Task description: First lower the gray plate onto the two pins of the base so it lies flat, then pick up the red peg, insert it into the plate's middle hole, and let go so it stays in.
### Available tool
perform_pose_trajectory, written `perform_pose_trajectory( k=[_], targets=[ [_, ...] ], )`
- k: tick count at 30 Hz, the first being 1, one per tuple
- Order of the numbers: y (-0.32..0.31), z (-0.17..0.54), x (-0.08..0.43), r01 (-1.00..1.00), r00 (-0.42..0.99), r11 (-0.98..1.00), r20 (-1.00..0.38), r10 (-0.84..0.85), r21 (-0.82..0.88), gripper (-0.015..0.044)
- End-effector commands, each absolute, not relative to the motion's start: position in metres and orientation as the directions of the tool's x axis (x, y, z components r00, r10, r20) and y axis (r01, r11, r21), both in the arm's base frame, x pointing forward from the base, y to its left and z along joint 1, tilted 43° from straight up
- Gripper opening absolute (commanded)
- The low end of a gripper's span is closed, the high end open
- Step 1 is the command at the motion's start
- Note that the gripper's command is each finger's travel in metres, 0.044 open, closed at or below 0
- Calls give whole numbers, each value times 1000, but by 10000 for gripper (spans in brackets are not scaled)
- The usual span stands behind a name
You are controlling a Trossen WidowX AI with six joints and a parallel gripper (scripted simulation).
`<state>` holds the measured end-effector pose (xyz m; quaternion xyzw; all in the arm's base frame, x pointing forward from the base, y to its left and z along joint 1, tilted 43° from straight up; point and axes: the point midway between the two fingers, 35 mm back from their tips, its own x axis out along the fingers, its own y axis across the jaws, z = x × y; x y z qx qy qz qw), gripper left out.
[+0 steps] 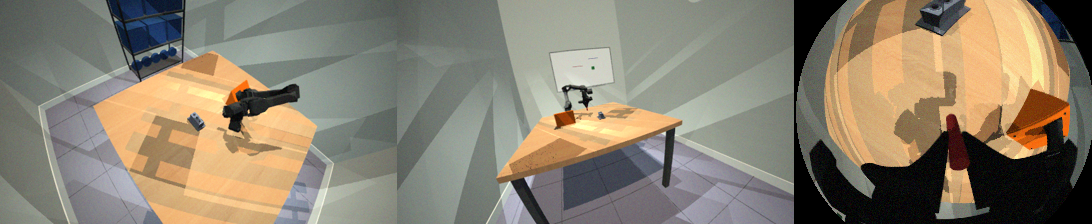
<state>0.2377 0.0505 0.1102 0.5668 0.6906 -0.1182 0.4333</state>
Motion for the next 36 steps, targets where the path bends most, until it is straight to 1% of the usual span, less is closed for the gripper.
perform_pose_trajectory(
  k=[1,36],
  targets=[
    [51,109,239,887,15,330,-733,680,324,0],
    [-13,67,311,882,24,337,-747,665,329,0]
  ],
)
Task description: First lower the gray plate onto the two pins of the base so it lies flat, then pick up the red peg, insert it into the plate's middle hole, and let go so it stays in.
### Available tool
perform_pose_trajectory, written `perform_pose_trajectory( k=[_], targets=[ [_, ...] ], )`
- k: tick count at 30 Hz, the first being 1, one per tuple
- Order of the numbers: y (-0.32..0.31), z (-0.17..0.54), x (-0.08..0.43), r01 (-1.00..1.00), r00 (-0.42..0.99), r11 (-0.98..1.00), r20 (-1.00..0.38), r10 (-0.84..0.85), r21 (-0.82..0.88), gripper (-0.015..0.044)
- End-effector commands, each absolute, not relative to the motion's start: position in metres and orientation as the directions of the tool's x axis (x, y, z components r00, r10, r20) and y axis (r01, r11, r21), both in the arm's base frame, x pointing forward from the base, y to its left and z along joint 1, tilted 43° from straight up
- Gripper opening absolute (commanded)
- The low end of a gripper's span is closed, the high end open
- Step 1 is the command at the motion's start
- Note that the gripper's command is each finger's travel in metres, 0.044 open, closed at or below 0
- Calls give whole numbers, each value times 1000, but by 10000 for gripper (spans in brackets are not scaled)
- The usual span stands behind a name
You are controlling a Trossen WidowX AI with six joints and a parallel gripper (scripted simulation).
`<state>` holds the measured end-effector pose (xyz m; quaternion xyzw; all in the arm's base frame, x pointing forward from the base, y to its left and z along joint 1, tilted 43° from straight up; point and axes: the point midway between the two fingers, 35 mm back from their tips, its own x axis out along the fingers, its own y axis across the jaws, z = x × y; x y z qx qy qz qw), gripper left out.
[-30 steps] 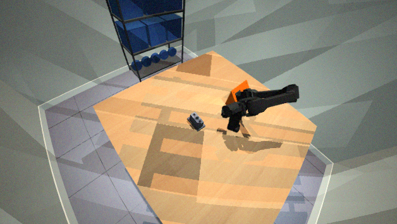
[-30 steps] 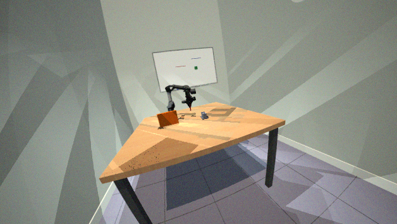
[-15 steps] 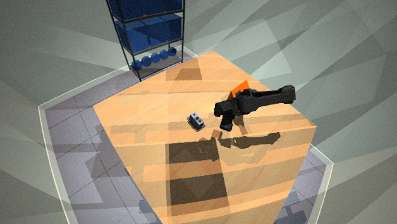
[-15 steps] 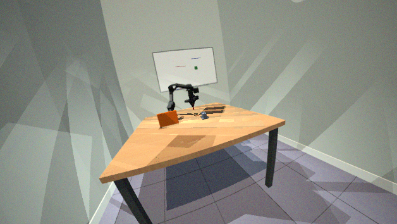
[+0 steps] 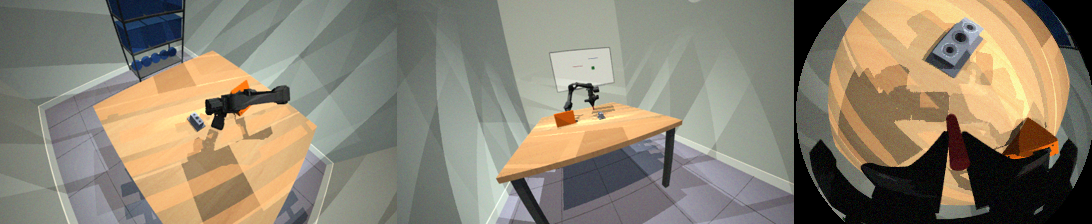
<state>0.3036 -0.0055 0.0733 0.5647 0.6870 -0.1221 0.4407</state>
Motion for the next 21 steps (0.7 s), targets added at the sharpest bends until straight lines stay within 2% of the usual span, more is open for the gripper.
perform_pose_trajectory(
  k=[1,21],
  targets=[
    [-15,65,313,882,24,337,-747,665,329,0],
    [-55,25,341,882,23,337,-742,670,331,0]
  ],
)
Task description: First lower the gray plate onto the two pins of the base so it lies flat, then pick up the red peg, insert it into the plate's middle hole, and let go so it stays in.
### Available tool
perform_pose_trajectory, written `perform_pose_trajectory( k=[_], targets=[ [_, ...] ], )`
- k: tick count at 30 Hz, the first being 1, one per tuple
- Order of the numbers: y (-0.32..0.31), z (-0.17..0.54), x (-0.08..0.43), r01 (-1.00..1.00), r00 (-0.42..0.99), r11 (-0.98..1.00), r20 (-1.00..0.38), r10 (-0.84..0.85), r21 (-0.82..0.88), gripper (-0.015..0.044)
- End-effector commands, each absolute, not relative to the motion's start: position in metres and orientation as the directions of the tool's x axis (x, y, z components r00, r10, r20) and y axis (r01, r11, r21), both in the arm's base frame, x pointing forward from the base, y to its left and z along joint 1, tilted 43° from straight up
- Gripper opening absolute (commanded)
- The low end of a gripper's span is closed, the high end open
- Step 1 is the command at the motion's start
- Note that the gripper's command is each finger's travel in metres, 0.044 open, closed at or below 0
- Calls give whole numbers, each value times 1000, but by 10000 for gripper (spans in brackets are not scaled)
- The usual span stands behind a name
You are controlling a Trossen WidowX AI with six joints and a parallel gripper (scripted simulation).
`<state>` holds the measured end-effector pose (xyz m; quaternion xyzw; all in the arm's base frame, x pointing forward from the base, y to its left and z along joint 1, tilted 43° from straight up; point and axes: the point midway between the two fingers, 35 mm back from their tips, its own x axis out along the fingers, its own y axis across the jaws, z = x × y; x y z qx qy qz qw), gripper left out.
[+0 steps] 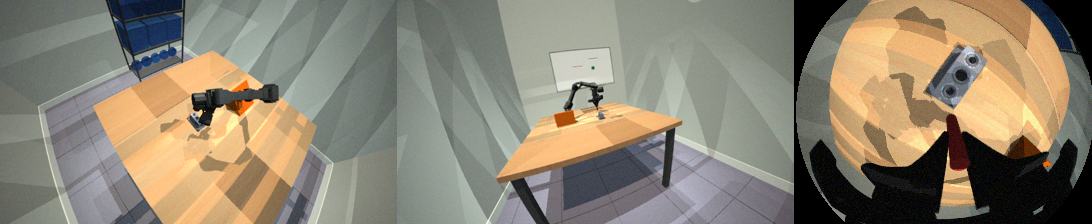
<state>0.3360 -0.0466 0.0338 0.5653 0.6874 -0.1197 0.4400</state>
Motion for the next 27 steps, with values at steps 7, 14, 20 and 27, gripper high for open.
perform_pose_trajectory(
  k=[7,14,20,27],
  targets=[
    [-69,9,348,881,23,336,-740,672,332,0],
    [-82,-7,352,881,22,336,-738,675,334,0],
    [-84,-10,353,880,22,336,-737,675,334,0],
    [-84,-10,353,880,22,336,-737,675,334,0]
  ],
)
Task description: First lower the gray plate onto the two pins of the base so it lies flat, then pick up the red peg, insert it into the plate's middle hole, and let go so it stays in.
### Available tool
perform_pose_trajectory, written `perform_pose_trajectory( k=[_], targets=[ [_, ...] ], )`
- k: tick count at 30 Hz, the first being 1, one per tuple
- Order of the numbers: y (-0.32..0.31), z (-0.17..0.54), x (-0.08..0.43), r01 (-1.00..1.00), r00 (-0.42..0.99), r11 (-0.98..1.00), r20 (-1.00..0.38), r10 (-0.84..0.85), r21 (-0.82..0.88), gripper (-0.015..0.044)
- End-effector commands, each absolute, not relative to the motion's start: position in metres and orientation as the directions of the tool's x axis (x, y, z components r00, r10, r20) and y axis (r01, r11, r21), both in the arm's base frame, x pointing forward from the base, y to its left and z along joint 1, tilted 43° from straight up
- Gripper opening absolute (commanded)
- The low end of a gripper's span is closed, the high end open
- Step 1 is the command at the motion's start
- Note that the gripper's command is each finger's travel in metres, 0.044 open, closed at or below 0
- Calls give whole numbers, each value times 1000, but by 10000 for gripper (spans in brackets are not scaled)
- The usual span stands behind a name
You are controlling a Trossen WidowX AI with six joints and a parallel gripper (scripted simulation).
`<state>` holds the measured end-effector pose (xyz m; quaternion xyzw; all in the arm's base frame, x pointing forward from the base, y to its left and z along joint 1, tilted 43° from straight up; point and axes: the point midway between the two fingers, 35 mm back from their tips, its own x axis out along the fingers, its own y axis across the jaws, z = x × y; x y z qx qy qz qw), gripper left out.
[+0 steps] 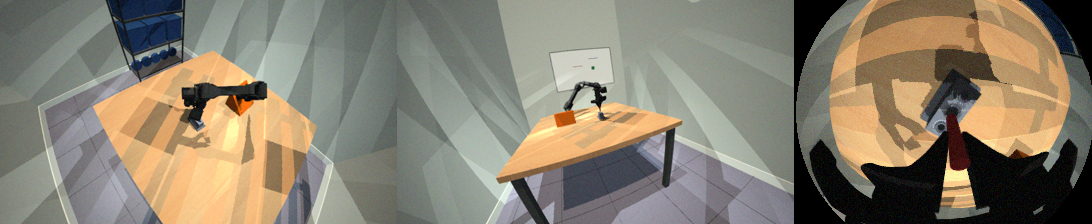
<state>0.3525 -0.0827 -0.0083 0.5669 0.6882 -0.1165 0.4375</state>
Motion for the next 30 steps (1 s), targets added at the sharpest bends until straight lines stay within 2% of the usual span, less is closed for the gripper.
perform_pose_trajectory(
  k=[1,30],
  targets=[
    [-84,-10,353,880,22,336,-737,675,334,0],
    [-86,-10,352,880,22,336,-738,675,334,0]
  ],
)
